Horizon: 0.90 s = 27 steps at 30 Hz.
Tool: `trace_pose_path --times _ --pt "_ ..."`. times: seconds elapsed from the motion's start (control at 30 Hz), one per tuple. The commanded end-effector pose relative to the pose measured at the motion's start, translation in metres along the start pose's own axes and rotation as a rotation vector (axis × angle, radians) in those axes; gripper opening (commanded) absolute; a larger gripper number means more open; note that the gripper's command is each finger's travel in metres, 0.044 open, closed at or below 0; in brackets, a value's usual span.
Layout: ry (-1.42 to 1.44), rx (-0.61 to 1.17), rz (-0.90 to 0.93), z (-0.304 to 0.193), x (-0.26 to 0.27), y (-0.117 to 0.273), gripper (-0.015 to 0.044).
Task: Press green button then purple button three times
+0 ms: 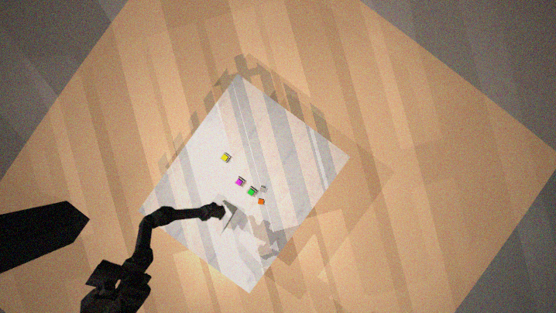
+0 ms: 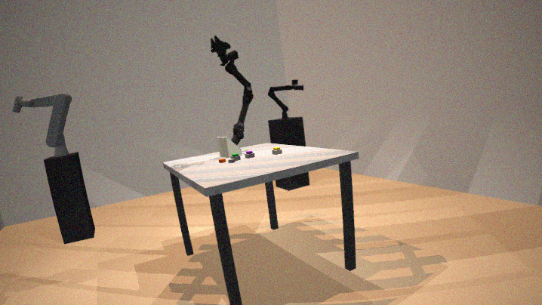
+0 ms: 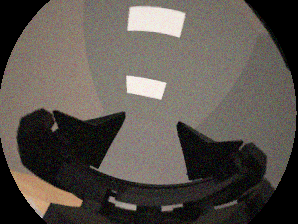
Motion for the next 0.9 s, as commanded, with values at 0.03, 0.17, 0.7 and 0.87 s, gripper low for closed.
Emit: trace_pose_path --times 0.03,0.17,0.7,0.87 --pt "0.006 0.089 0.024 -0.029 0.012 -0.002 0.0400" --pt "0.029 0.313 0.101 -0.101 0.045 0.002 0.0400" --pt "0.184 1.197 0.604 -0.337 0.189 0.158 0.0400" --pt "0.246 1.481 0.821 -0.378 0.221 0.247 0.0400"
Point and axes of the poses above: the point midway between the two fingers, 35 mm back from their tips, its own y axis back along the fingers, its own x axis across the jaws, z = x × y, the point moved 3 cm from there along y, back along the fingers, and after that the axes turned 14 degrees about -y, right-handed, at the moved point
